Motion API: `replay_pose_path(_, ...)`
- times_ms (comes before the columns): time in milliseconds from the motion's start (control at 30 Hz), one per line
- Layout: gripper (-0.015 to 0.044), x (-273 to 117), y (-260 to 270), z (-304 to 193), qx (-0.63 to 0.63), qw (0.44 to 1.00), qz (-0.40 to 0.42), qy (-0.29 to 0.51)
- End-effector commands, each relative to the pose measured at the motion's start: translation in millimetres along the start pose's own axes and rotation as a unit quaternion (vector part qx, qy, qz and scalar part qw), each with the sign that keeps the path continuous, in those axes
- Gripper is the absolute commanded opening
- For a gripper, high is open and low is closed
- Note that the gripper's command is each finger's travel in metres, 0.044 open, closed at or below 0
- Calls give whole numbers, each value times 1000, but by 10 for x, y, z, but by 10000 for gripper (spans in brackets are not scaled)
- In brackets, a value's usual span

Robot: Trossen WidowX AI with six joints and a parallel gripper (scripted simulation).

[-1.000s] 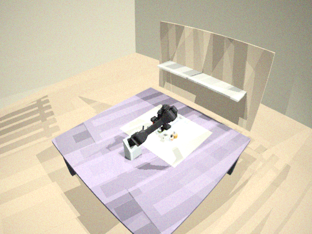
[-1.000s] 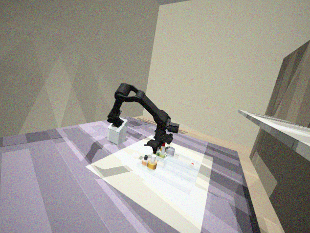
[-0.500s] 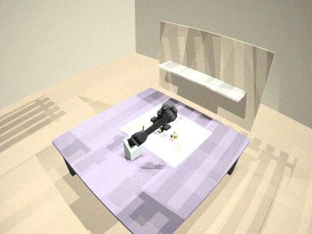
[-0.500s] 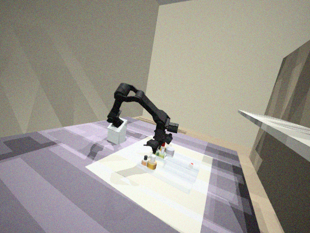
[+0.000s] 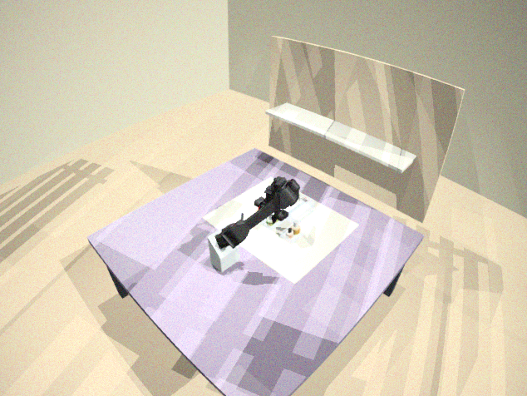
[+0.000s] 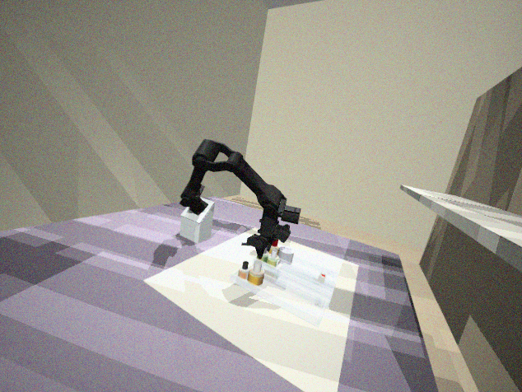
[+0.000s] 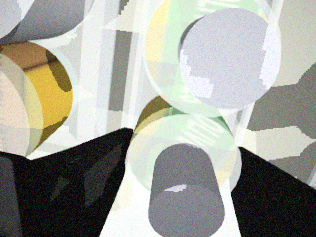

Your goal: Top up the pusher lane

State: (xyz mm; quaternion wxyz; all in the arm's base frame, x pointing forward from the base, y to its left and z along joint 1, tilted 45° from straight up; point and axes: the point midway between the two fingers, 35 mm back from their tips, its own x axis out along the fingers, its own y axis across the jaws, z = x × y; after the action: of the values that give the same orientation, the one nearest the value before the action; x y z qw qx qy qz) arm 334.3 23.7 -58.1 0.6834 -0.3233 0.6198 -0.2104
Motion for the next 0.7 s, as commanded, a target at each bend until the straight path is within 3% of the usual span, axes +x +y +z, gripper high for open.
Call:
replay_pose_path(0, 210, 0, 1, -1, 2, 1000, -1, 0)
replay_pose_path(133, 303, 0, 1, -1, 2, 1000, -1, 0)
replay_pose_path(667, 303, -204, 6, 2, 2, 1000, -1, 0)
